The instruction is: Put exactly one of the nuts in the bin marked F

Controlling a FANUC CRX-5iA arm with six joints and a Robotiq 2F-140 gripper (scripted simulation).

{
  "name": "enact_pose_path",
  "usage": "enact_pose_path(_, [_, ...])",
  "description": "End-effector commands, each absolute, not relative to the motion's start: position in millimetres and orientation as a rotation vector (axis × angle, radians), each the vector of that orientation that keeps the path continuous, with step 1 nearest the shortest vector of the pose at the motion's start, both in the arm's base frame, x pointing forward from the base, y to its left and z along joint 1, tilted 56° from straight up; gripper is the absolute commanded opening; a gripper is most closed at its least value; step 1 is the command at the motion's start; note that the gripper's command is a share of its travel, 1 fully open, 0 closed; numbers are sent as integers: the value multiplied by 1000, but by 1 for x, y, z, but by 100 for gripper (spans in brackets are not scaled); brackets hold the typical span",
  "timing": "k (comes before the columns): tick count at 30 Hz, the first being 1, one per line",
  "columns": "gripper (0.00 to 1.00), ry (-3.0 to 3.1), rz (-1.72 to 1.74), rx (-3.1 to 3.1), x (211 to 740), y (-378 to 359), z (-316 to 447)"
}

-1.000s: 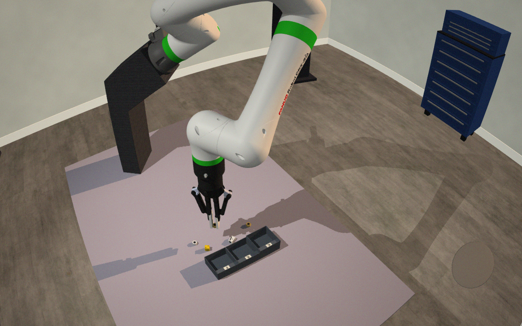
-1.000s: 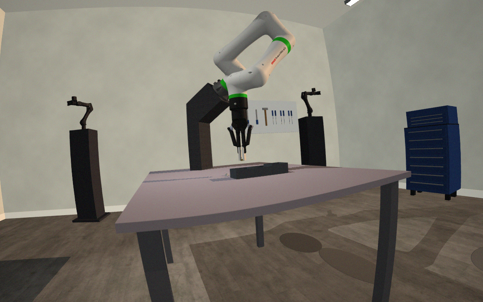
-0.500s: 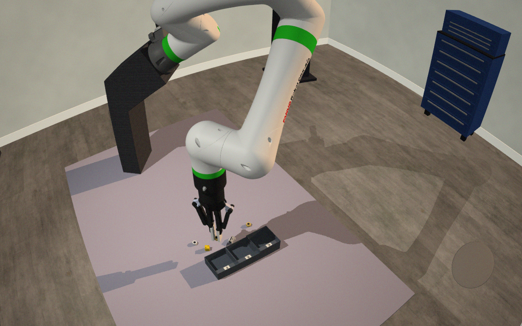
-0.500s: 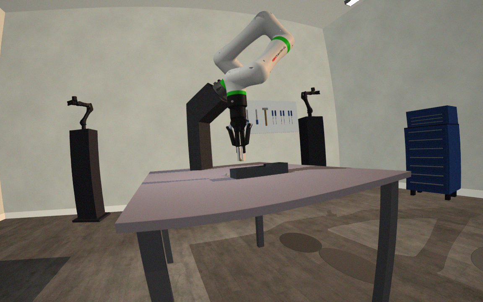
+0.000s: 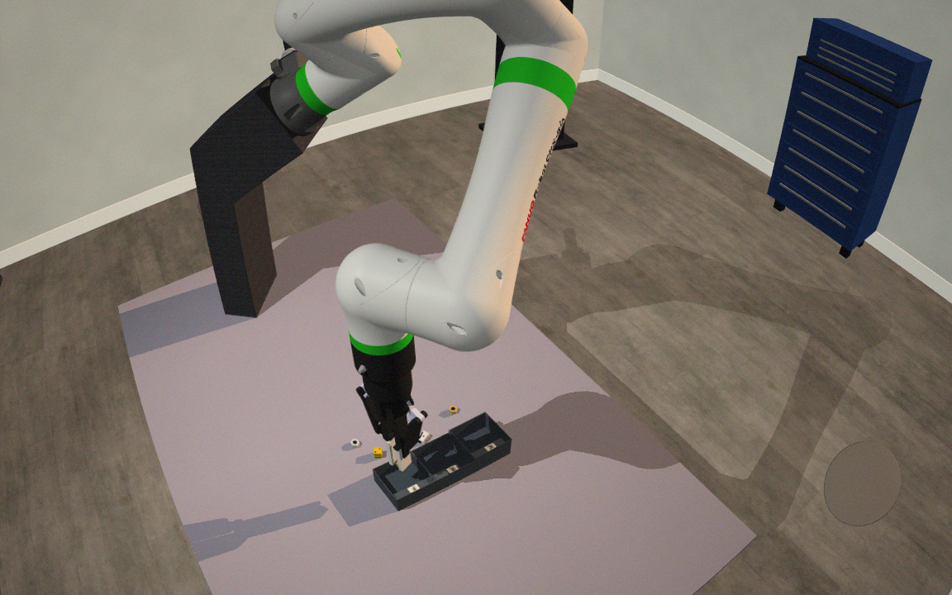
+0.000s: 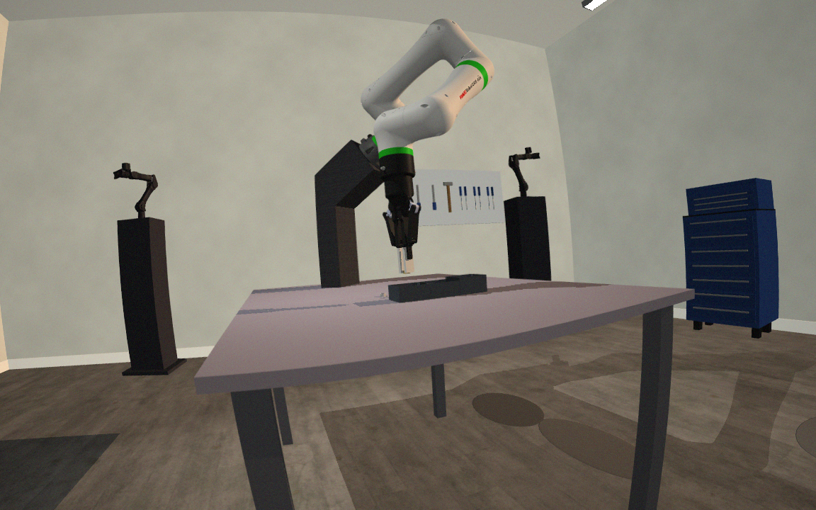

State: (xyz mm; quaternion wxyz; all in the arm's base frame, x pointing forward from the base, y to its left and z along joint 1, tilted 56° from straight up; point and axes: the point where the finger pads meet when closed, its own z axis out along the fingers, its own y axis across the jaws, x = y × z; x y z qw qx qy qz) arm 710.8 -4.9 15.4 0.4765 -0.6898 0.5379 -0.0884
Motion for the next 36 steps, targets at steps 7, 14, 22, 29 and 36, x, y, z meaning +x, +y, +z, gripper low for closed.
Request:
enact_pose_path(7, [7, 1569, -4, -1478, 712, -6, 15])
enact_pose_path(14, [7, 1605, 28, -1449, 712, -6, 15])
enact_pose_path(22, [7, 1605, 28, -1449, 712, -6, 15])
enact_pose_path(29, [7, 1605, 28, -1449, 715, -3, 13])
enact_pose_path(36, [7, 1605, 28, -1449, 723, 5, 5])
